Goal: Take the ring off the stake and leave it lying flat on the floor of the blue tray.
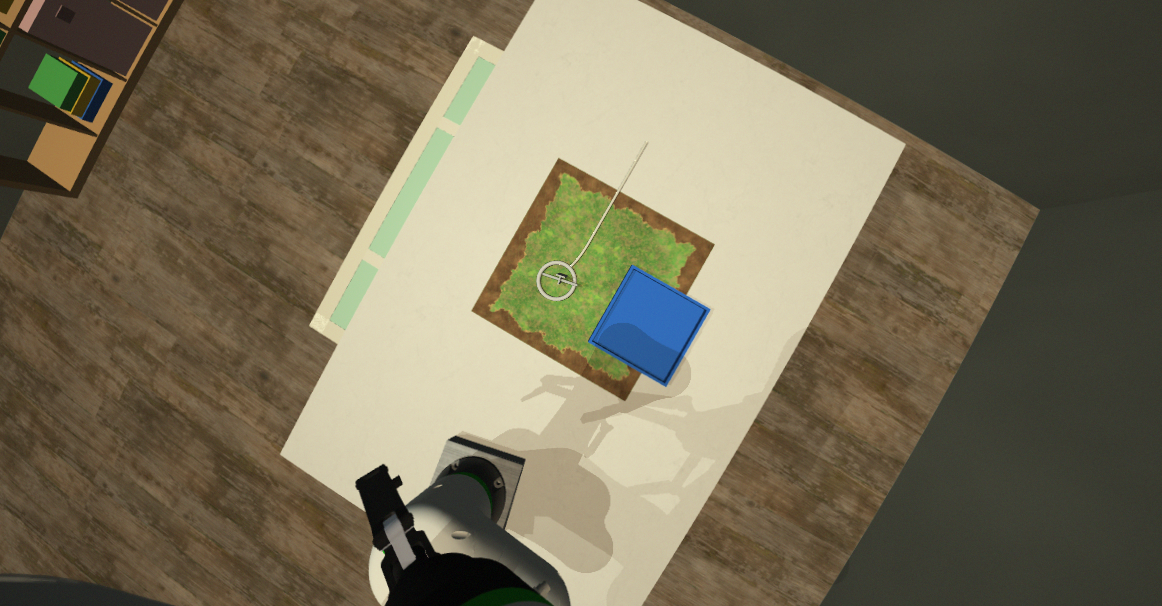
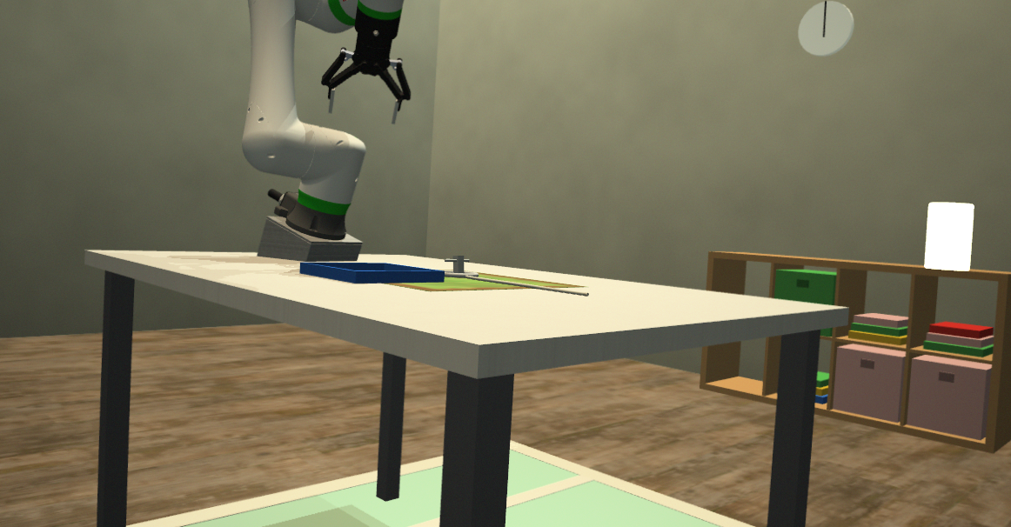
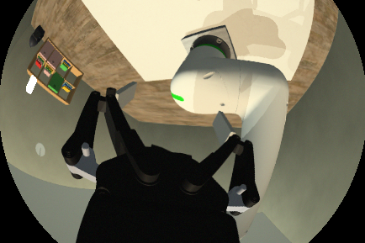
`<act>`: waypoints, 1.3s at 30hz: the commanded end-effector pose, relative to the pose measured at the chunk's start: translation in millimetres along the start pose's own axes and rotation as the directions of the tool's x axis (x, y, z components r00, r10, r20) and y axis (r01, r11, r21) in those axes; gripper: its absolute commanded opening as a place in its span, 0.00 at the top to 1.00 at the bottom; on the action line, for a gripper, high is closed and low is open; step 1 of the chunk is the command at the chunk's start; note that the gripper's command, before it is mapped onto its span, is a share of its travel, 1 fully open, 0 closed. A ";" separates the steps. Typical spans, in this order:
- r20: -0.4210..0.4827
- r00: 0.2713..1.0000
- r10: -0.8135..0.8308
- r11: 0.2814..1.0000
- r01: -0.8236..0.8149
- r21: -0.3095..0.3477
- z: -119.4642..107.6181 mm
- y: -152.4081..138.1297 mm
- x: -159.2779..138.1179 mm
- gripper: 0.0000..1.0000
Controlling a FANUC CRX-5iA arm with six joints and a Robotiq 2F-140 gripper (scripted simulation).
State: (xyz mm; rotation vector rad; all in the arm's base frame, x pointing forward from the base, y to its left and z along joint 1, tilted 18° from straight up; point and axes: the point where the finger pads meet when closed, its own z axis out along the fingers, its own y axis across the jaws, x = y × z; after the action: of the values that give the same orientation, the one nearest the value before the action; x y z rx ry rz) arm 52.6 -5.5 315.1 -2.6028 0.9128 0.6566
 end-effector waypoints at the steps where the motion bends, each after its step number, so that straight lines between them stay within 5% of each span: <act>1: -0.053 0.997 -0.054 0.998 0.052 -0.048 -31.9 -14.7 61.7 0.00; 13: -0.237 0.905 -0.354 0.926 0.304 -0.223 -79.8 -110.4 190.3 0.00; 15: -0.237 0.905 -0.354 0.926 0.304 -0.223 -79.8 -110.4 190.3 0.00; 16: -0.267 0.862 -0.431 0.892 0.361 -0.272 -87.6 -140.2 219.5 0.00; 19: -0.267 0.862 -0.431 0.892 0.361 -0.272 -94.8 -162.9 244.5 0.00; 23: -0.310 0.745 -0.591 0.795 0.472 -0.381 -98.5 -212.8 277.3 0.00; 26: -0.310 0.745 -0.591 0.795 0.472 -0.381 -103.0 -247.4 305.3 0.00; 29: -0.280 0.601 -0.749 0.653 0.597 -0.466 -97.9 -283.2 330.4 0.00; 32: -0.280 0.601 -0.749 0.653 0.597 -0.466 -97.9 -283.2 330.4 0.00; 35: -0.207 0.436 -0.876 0.475 0.703 -0.528 -88.9 -275.3 332.4 0.00; 37: -0.207 0.436 -0.876 0.475 0.703 -0.528 -88.9 -275.3 332.4 0.00; 38: -0.165 0.348 -0.923 0.379 0.740 -0.555 -84.2 -271.3 333.4 0.00; 39: -0.165 0.348 -0.923 0.379 0.740 -0.555 -84.2 -271.3 333.4 0.00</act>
State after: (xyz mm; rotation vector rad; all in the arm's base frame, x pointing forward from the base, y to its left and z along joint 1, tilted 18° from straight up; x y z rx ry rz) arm 492.6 -3.5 256.3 -3.1185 -0.5018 -0.0840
